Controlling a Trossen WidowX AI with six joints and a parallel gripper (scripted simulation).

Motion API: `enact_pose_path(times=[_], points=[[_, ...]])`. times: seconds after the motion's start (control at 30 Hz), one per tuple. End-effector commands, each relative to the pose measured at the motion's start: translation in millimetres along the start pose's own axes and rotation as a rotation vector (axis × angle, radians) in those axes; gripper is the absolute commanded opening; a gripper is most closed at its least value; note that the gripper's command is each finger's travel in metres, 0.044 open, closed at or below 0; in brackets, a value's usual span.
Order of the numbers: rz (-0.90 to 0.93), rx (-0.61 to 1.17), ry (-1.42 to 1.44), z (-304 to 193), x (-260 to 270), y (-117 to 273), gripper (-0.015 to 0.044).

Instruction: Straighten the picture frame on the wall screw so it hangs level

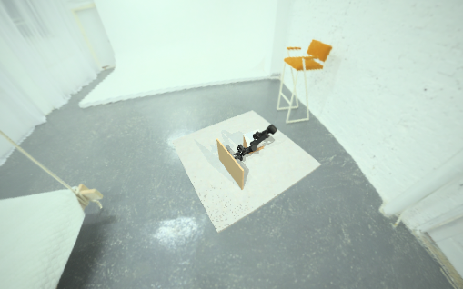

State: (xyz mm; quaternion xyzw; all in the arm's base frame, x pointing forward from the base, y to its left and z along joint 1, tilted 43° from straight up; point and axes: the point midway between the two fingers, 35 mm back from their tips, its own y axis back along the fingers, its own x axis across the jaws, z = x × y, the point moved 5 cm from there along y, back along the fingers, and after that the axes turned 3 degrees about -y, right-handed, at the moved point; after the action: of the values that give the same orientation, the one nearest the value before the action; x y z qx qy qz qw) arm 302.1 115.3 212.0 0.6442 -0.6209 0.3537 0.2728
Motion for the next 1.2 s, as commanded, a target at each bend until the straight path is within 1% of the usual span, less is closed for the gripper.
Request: enact_pose_path(times=[0.0, 0.37, 1.17], points=[[-0.003, 0.004, -0.006, -1, -1, -9, 0.026], [-0.003, 0.005, -0.006, 0, -1, -25, 0.026], [-0.003, 0.005, -0.006, 0, -1, -26, 0.026]])
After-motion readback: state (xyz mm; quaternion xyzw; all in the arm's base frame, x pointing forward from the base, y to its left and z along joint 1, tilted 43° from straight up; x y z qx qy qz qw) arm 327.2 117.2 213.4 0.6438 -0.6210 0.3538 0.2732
